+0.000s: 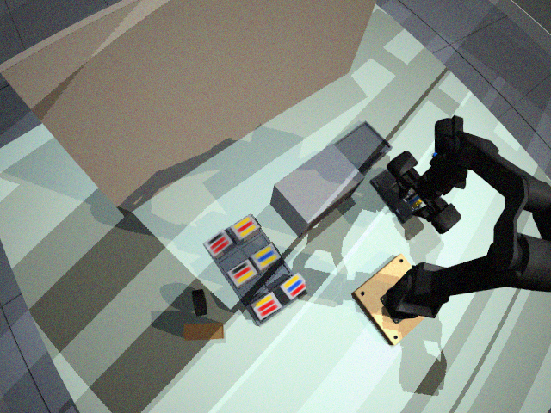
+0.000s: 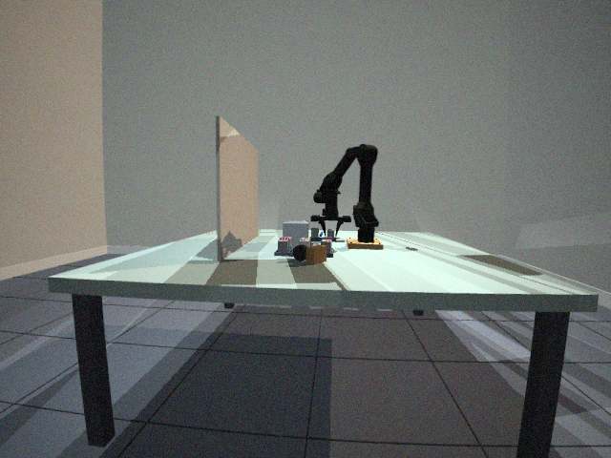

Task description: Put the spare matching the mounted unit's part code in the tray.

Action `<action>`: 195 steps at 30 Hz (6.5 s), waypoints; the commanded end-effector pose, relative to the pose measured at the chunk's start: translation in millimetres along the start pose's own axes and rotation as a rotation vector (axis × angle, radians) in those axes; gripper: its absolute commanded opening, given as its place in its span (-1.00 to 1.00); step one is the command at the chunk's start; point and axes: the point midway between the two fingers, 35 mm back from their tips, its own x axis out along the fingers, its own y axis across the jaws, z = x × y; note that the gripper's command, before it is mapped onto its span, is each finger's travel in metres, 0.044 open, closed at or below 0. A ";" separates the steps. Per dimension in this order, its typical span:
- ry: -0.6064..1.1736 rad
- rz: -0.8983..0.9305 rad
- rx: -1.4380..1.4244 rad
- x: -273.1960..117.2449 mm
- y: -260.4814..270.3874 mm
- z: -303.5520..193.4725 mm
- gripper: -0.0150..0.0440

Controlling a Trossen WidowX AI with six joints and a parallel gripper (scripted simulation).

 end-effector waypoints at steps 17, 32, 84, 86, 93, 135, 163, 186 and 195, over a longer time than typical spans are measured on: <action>0.000 0.001 0.000 -0.1 0.1 0.1 -0.49; -0.001 -0.001 -0.003 -65.0 1.2 1.5 -0.49; -0.006 0.004 -0.016 -162.2 100.3 13.0 -0.49; -0.006 0.005 -0.015 -162.5 108.1 13.9 -0.49; -0.004 0.008 -0.011 -161.7 135.4 15.9 -0.49; -0.001 0.013 -0.004 -137.9 183.4 15.9 -0.49; -0.001 0.014 -0.004 -119.1 186.6 17.5 -0.49; -0.001 0.014 -0.004 -103.5 188.3 18.2 -0.49; -0.001 0.014 -0.004 -97.3 188.7 18.4 -0.49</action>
